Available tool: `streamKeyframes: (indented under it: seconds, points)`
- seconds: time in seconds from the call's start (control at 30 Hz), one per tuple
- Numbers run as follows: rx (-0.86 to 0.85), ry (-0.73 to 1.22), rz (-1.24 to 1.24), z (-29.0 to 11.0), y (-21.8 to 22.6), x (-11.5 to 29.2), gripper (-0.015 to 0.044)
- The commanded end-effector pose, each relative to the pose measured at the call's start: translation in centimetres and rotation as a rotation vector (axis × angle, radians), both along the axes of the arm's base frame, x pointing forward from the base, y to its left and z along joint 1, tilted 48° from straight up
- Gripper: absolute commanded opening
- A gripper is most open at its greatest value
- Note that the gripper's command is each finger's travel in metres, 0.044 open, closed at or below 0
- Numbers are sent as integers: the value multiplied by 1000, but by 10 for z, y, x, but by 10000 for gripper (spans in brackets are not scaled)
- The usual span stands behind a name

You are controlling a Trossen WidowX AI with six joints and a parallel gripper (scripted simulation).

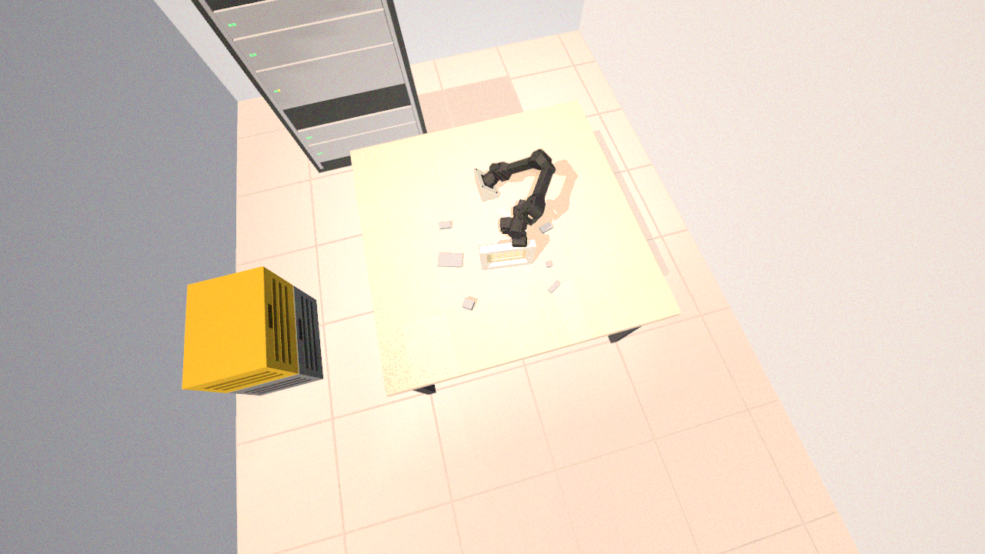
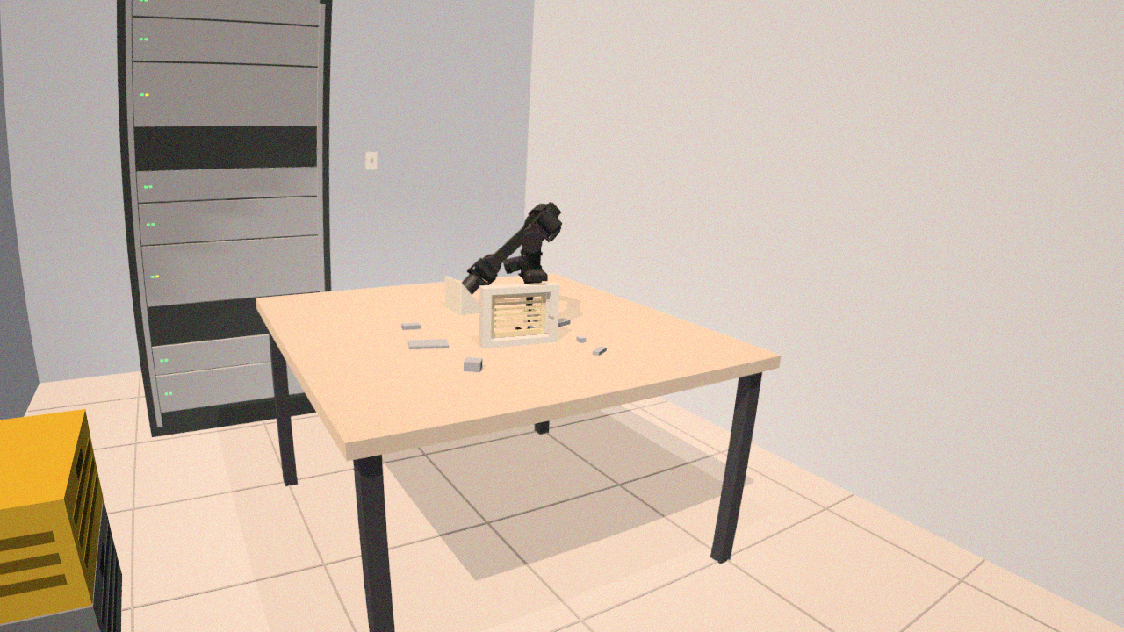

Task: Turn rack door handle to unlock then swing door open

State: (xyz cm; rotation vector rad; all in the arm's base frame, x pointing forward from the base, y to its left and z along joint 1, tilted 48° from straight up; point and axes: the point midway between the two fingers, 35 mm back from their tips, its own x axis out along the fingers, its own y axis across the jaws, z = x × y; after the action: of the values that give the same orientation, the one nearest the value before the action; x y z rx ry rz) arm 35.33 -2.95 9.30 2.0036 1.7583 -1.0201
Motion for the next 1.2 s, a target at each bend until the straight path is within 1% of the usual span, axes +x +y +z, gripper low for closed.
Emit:
streamKeyframes:
  seconds: [0.0, 0.63, 1.17]
  points:
    - [-3, -7, 9, -1, 0, -1, 14]
    - [-5, -275, 250, -5, -4, -20, 14]
    - [-7, -476, 432, -14, -12, -47, 14]
